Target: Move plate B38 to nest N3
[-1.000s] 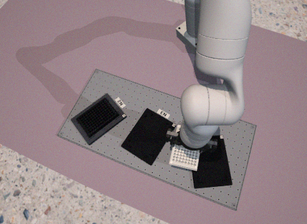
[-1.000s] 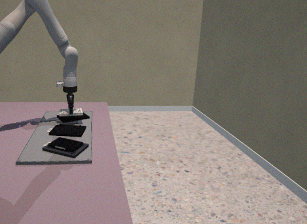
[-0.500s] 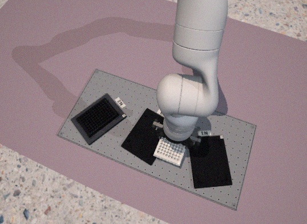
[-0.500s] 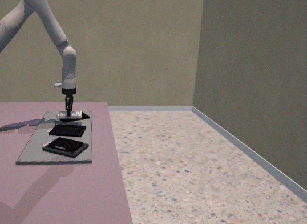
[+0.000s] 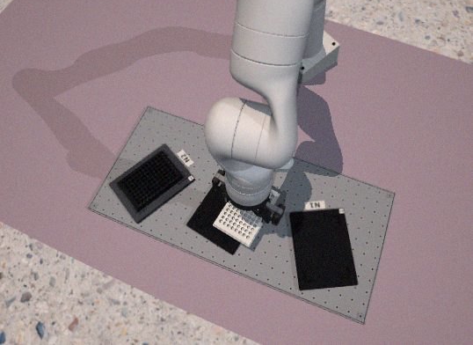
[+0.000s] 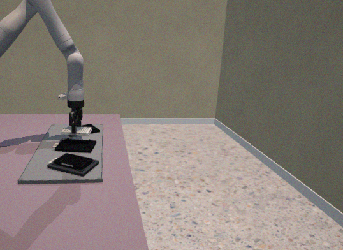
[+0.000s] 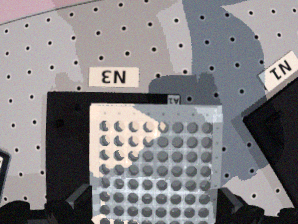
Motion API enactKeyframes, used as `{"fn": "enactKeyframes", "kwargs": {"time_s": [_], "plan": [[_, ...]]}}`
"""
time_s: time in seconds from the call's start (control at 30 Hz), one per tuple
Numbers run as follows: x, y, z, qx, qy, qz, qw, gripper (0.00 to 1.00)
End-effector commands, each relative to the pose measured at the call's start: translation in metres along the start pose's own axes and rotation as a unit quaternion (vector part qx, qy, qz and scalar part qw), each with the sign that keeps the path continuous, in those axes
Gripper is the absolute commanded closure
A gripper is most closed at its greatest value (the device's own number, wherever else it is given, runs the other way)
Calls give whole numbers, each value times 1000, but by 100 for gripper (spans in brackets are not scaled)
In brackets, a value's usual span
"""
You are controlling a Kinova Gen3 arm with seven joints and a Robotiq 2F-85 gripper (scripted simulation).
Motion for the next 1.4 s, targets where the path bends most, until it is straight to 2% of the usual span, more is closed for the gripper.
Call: {"fn": "enactKeyframes", "kwargs": {"time_s": [0.0, 0.33, 1.07, 1.37], "plan": [[2, 1, -10, -7, 3, -4, 1000, 100], [2, 1, -41, -6, 3, -3, 1000, 100], [1, 1, -41, -7, 0, -2, 1000, 100], [-13, 0, -41, -5, 2, -1, 1000, 100]]}}
Point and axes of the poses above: the point where the finger pads meet when closed, its own x axis back along the fingers, its own z axis across the jaws, y = z × x, the point moved 7 cm from there along x, back along the fingers, and after that the axes turned 7 degrees about x, right-handed, at the moved point
